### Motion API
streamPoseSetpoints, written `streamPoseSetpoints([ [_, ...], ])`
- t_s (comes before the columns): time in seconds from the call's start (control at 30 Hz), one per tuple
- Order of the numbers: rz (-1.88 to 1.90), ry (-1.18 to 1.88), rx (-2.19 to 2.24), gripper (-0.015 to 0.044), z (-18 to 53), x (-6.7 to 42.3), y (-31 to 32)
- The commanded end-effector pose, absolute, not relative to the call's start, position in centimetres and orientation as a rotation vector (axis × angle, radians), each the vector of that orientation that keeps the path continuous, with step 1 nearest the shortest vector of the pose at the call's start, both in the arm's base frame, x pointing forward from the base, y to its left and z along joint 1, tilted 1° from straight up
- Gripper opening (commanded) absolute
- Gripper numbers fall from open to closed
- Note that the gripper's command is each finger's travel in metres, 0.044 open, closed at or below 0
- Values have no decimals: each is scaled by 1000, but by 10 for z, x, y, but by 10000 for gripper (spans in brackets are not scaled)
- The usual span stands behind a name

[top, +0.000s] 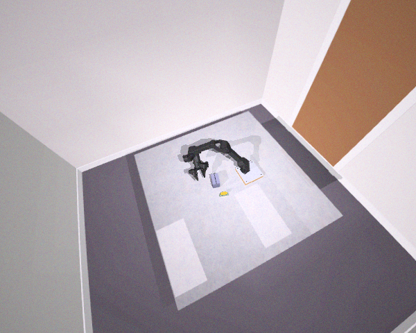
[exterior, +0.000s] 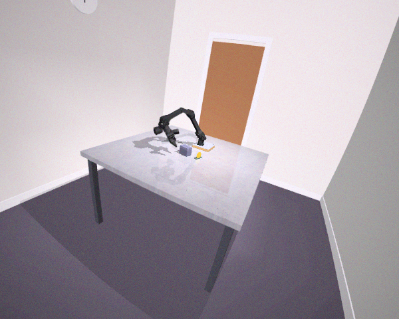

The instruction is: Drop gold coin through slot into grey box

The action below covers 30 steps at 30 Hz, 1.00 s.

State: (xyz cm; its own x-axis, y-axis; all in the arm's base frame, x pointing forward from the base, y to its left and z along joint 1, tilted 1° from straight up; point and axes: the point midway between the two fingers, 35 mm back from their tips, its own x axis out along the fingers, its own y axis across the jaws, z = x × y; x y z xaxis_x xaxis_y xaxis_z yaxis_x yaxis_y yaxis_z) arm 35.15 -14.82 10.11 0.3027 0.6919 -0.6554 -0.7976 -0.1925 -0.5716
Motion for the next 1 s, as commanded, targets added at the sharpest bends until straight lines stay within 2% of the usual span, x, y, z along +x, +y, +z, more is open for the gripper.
streamPoseSetpoints([
  [0.0,1347,132,-1134,374,101,352,-147],
  [0.27,1340,650,-735,164,107,347,-87],
  [0.5,1123,1116,-441,161,112,335,-38],
  [0.97,757,1441,-238,161,119,317,2],
])
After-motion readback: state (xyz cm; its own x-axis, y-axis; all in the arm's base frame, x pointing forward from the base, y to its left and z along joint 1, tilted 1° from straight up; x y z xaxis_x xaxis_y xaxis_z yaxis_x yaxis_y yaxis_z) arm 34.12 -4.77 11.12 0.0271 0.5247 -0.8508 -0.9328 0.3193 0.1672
